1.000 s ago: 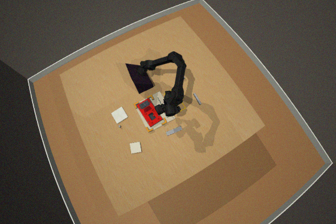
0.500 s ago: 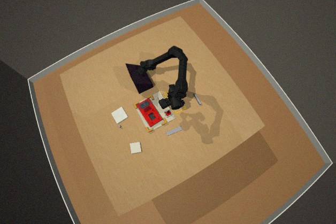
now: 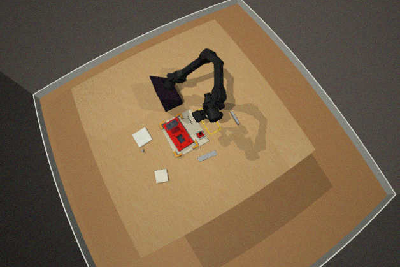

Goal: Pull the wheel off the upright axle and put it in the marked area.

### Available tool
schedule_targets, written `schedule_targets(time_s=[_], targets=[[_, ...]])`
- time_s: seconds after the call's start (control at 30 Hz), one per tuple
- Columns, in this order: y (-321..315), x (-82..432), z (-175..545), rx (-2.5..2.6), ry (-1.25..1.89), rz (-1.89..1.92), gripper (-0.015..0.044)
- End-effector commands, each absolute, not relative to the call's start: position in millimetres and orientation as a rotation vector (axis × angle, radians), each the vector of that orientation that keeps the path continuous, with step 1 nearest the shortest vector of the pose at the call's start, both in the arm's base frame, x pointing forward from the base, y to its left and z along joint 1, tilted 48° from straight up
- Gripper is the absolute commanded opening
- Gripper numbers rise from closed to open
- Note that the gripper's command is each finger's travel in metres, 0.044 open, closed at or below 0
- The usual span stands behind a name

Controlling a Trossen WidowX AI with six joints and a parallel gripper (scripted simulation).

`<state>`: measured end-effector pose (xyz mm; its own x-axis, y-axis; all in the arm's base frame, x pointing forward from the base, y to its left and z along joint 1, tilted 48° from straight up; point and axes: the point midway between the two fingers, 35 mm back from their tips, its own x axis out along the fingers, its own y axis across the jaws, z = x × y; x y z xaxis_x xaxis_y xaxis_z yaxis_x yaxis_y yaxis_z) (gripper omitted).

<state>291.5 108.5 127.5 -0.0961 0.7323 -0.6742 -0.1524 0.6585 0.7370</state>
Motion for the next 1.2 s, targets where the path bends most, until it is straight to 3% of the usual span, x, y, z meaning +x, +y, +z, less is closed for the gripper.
schedule_targets(time_s=[0.0,1.13,1.17], targets=[[112,282,134,0.514,1.493,0.796,0.0000],[189,272,65,0.517,1.492,0.799,0.0000],[187,271,68,0.510,1.495,0.804,0.0026]])
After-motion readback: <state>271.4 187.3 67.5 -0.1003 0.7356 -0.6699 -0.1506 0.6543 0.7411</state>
